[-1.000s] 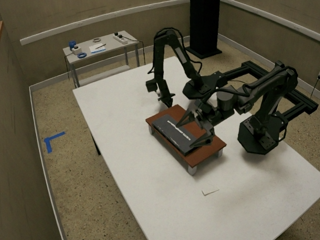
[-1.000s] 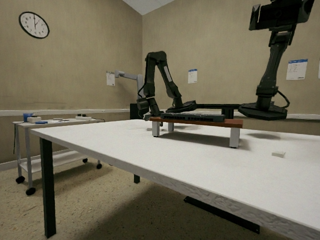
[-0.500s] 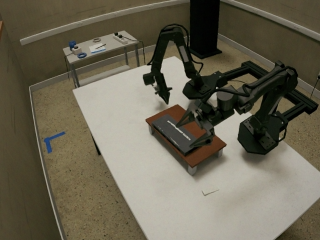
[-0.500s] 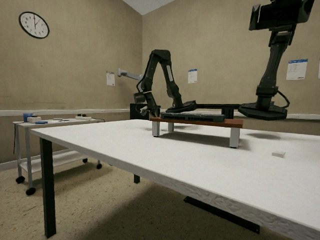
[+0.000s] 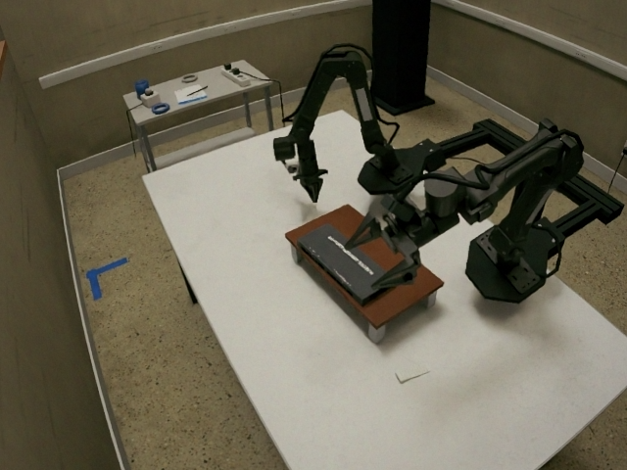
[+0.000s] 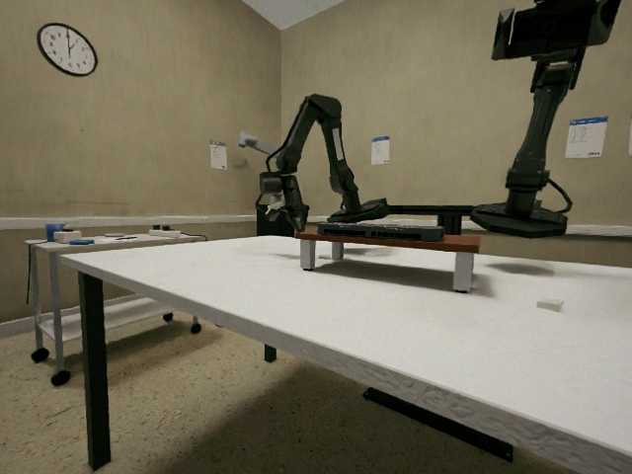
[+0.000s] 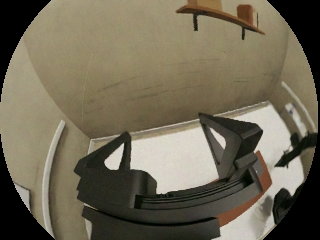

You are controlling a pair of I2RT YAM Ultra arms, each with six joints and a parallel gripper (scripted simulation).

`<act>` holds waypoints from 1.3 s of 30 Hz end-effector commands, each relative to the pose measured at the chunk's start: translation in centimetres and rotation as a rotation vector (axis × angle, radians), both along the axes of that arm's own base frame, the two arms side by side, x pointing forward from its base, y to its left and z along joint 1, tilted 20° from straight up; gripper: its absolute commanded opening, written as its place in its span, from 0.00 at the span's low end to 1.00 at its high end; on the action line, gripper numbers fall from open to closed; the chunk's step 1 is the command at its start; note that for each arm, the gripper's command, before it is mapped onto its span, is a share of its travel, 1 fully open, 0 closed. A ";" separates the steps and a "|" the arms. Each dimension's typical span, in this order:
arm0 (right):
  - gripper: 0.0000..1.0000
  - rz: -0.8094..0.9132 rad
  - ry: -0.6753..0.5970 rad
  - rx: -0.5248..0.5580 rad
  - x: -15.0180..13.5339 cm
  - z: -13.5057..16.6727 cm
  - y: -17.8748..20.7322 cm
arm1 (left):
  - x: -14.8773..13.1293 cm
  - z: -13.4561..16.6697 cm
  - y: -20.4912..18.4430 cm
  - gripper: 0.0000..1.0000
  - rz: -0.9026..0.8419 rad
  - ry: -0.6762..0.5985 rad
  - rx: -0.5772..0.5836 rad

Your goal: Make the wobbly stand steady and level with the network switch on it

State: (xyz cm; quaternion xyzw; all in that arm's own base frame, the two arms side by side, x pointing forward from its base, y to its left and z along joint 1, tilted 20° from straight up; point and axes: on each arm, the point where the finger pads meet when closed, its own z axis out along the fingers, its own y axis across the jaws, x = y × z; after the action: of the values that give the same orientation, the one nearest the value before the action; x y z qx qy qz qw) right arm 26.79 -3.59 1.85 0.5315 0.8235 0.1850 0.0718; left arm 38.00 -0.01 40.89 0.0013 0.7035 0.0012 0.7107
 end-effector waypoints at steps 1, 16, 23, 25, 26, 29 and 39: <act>0.00 0.138 -0.185 -0.165 3.9 2.7 -1.5 | 0.1 1.4 0.1 1.00 -0.003 -0.020 -0.001; 0.00 0.416 -0.589 -0.542 11.5 15.9 -0.7 | -0.3 1.6 0.2 1.00 -0.001 -0.023 -0.008; 0.00 0.523 -0.857 -0.797 13.2 25.4 0.8 | -0.4 1.4 0.1 1.00 -0.005 -0.018 -0.009; 0.00 0.543 -0.917 -0.862 13.2 27.6 1.3 | -0.5 1.8 0.4 1.00 0.002 -0.027 -0.009; 0.00 0.550 -0.951 -0.897 13.2 28.8 1.5 | -0.4 1.7 0.1 1.00 -0.007 -0.024 -0.009; 0.00 0.561 -1.051 -1.001 12.9 33.0 2.2 | -0.2 1.4 -0.1 1.00 -0.010 -0.015 -0.009; 0.00 0.593 -1.202 -1.205 12.1 38.8 3.7 | -1.0 2.7 -0.1 1.00 -0.010 -0.055 -0.009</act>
State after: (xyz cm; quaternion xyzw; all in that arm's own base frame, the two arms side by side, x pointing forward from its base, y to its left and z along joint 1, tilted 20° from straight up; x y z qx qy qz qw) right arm 38.65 -0.20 36.57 0.0123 0.7477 0.0075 0.6639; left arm 38.19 0.11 40.73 -0.0001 0.7073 0.0000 0.7069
